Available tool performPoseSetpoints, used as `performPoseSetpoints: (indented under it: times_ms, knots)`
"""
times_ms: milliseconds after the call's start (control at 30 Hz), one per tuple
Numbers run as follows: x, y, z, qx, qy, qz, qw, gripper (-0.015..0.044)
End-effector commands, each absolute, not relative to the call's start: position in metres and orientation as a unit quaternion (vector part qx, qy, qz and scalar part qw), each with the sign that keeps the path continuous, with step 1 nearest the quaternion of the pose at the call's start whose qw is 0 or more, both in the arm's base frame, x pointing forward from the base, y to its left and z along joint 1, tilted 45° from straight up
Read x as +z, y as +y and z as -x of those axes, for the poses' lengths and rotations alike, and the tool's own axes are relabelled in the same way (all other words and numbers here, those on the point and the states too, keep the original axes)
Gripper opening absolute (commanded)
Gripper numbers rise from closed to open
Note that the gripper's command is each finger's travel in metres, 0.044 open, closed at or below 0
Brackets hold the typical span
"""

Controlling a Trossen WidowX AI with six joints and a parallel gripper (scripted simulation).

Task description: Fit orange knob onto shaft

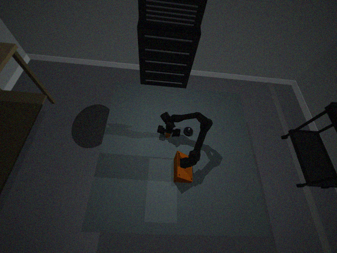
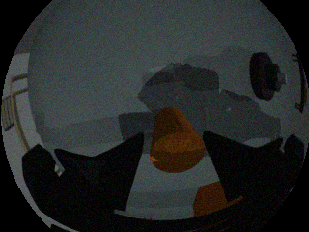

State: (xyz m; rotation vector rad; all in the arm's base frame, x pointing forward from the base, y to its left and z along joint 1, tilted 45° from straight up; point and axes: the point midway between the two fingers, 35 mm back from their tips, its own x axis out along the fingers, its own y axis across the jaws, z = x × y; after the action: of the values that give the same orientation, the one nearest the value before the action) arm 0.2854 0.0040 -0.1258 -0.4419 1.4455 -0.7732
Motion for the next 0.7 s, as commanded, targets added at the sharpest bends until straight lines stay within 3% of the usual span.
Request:
performPoseSetpoints:
  times_ms: [0,667]
  knots:
    - [-0.098,0.034,-0.291,-0.339,0.632,0.190,0.670,0.0424]
    - [-0.095,0.036,-0.291,-0.331,0.633,0.197,0.671,0.0440]
